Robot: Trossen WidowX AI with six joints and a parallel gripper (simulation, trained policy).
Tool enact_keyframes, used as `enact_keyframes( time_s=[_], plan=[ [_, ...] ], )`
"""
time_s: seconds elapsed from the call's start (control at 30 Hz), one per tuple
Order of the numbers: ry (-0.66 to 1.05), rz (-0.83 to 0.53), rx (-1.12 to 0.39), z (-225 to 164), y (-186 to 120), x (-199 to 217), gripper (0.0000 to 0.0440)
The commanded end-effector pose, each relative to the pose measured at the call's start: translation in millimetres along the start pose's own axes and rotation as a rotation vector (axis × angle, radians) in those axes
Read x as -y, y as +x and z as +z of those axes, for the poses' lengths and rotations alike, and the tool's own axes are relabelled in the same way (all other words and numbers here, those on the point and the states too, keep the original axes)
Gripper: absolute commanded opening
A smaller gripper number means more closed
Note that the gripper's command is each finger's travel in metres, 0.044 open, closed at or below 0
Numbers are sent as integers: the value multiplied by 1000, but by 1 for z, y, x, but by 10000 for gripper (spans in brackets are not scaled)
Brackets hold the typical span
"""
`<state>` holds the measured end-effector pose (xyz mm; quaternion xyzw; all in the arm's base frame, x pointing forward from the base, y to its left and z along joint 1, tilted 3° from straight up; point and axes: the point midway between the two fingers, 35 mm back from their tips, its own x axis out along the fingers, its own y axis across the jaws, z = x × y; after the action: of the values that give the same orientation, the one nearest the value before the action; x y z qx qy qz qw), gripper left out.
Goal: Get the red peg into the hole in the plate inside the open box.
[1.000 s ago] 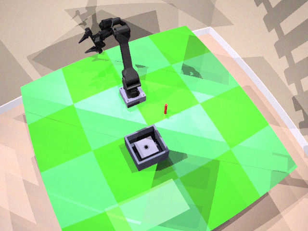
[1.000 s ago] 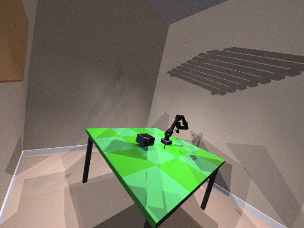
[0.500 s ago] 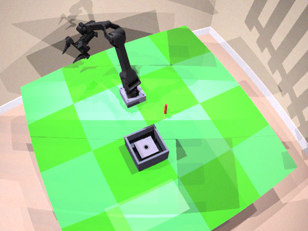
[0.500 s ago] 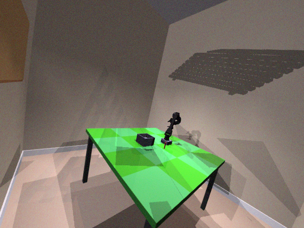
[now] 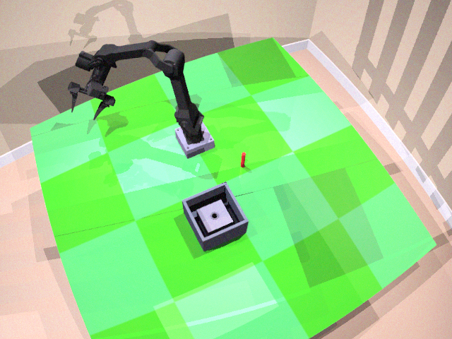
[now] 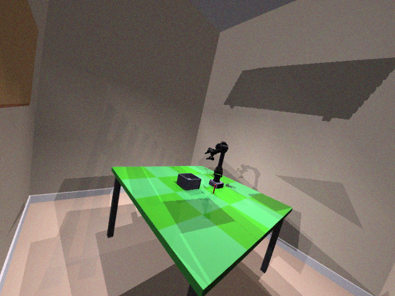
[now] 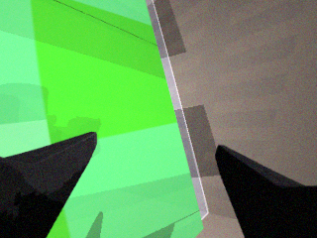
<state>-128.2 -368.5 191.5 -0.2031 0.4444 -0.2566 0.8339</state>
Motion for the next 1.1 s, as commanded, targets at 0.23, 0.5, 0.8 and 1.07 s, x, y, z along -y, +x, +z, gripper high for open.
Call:
enact_keyframes(
  time_s=[0.23, 0.5, 0.8, 1.07],
  plan=[
    [129, 189, -13, 126, 48, -15, 440],
    [226, 300, -48, 209, 61, -52, 440],
    [328, 393, -103, 288, 55, -110, 440],
    [421, 457, -167, 337, 32, -169, 440]
  ],
)
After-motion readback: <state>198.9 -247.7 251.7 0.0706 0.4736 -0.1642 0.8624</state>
